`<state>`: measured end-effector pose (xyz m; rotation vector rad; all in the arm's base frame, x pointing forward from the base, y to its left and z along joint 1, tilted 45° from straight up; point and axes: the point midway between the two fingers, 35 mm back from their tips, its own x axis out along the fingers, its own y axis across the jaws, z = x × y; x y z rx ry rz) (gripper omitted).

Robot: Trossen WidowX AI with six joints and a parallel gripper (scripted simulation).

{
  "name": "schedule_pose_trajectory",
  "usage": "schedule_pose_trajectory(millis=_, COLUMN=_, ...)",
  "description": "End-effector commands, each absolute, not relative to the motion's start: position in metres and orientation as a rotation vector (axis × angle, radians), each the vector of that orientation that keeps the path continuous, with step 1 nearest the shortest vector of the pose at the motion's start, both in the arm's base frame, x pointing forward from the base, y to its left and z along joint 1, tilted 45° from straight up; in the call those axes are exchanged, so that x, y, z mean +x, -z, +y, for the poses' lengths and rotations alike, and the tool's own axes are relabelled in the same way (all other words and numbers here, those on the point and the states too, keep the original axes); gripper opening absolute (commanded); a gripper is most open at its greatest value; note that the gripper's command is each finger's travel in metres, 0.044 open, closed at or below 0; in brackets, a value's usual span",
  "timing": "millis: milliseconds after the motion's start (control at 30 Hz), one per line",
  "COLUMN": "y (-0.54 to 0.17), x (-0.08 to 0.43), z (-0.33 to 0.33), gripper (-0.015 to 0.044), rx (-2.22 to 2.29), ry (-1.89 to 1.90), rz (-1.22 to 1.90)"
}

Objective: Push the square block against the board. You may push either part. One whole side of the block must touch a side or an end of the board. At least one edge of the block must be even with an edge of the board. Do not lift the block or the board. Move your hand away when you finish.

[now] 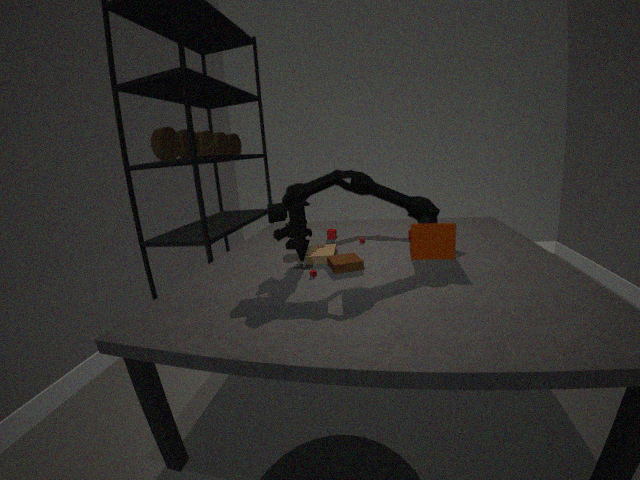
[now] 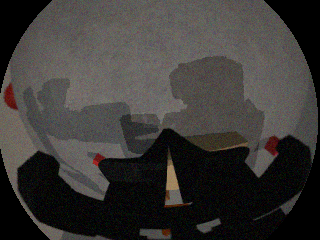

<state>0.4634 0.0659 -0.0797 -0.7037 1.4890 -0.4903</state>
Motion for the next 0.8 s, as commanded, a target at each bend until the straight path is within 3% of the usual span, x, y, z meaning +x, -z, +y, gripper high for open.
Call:
schedule_pose_trajectory(millis=0, y=0.083, x=0.464, z=0.064, gripper=0.0000, rx=-0.725, ry=0.475, rz=1.485)
schedule_pose_trajectory(millis=767, y=0.082, x=0.439, z=0.062, gripper=0.0000, rx=-0.725, ry=0.475, rz=1.486)
